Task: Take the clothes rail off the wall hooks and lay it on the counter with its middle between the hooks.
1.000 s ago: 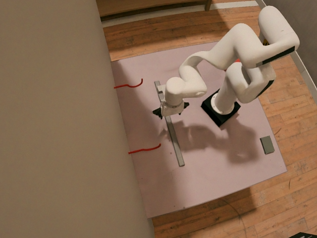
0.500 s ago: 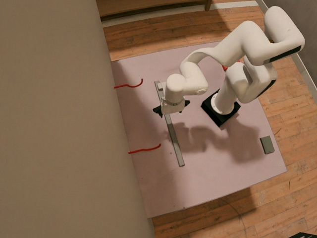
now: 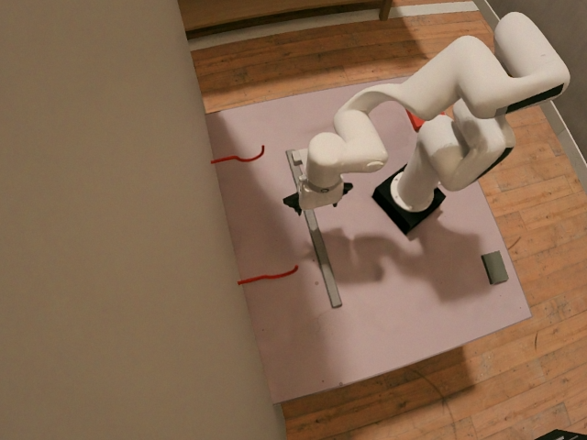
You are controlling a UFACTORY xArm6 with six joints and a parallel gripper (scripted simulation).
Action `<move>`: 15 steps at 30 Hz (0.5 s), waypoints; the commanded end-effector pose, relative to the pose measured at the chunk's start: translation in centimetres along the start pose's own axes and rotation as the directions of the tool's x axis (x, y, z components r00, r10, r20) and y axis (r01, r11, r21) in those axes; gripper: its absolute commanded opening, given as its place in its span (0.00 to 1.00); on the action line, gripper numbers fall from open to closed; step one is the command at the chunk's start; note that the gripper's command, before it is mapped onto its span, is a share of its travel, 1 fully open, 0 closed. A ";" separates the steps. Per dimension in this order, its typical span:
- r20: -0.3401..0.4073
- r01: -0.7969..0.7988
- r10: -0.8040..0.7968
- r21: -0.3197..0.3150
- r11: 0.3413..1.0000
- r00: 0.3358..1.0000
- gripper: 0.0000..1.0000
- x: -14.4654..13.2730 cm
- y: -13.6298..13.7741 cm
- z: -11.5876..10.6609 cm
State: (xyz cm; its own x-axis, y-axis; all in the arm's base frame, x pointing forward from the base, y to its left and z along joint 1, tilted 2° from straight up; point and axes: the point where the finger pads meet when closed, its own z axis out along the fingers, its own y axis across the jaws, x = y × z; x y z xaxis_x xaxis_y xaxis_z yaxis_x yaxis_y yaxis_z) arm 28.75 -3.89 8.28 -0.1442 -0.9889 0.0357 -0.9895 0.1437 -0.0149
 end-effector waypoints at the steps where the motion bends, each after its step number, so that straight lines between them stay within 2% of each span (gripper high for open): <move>1: 0.000 0.000 0.000 0.004 1.000 1.000 1.00 0.0 -0.1 -0.1; 12: 0.000 0.000 0.000 0.003 1.000 1.000 1.00 0.0 -0.1 -0.1; 15: 0.000 0.000 0.000 0.004 1.000 1.000 1.00 0.0 0.3 -1.0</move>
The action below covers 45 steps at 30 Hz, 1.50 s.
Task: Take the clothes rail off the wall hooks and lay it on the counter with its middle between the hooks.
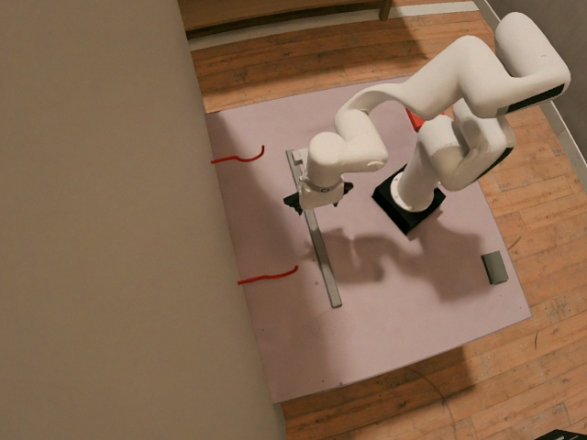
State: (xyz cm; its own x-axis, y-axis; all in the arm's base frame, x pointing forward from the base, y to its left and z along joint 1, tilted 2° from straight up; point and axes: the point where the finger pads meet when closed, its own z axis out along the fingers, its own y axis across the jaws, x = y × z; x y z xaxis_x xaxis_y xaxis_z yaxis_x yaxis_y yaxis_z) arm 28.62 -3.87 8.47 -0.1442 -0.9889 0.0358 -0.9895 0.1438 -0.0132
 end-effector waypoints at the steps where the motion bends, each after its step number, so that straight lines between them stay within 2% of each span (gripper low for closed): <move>1: 0.000 0.000 0.000 0.005 1.000 1.000 1.00 0.0 0.3 -1.2; 45: 0.000 0.000 0.000 0.005 1.000 1.000 1.00 0.0 5.6 -12.7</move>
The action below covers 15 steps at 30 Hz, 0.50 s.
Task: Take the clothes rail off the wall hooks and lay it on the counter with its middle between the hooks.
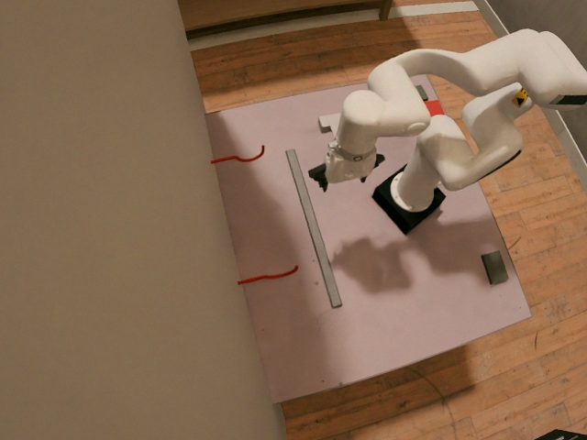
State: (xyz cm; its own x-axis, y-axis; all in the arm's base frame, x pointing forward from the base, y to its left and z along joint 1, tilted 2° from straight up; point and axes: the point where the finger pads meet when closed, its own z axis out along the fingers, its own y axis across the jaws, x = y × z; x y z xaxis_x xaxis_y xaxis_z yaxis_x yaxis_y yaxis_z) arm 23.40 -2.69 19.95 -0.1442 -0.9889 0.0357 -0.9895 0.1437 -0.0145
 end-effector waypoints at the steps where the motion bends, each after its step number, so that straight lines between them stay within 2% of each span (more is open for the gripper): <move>1: 0.000 0.000 0.000 0.004 1.000 1.000 1.00 0.0 0.5 -1.5; 15: 0.000 0.000 0.000 0.004 1.000 1.000 1.00 0.0 2.2 -5.1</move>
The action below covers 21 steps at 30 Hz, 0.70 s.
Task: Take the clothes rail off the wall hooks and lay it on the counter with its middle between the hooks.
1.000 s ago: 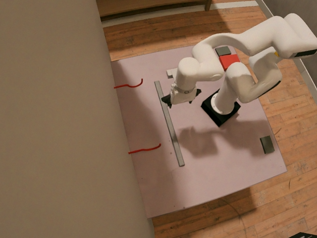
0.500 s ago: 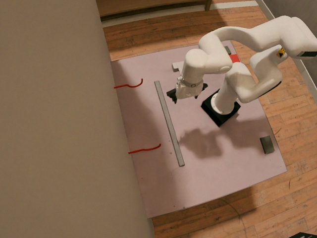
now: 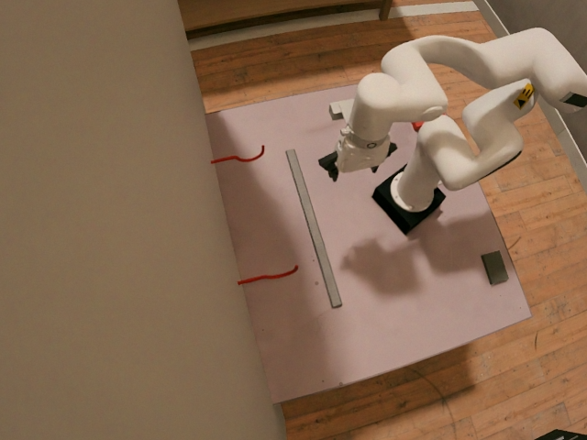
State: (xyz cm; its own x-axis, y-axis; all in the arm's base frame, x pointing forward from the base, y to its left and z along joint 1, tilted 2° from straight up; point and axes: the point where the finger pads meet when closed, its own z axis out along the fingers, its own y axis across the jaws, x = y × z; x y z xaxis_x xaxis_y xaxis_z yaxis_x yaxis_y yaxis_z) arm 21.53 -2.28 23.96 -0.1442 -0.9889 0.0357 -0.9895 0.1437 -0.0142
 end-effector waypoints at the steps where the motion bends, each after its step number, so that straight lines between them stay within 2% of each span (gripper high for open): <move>1: 0.000 0.000 0.000 0.004 1.000 1.000 1.00 0.0 0.5 -1.4; 21: 0.000 0.000 0.000 0.004 1.000 1.000 1.00 0.0 3.0 -6.8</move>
State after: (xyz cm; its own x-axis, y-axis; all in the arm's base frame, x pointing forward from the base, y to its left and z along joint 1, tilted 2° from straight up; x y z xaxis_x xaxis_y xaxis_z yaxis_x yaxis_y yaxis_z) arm 18.93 -1.69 29.63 -0.1441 -0.9889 0.0356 -0.9895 0.1437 -0.0152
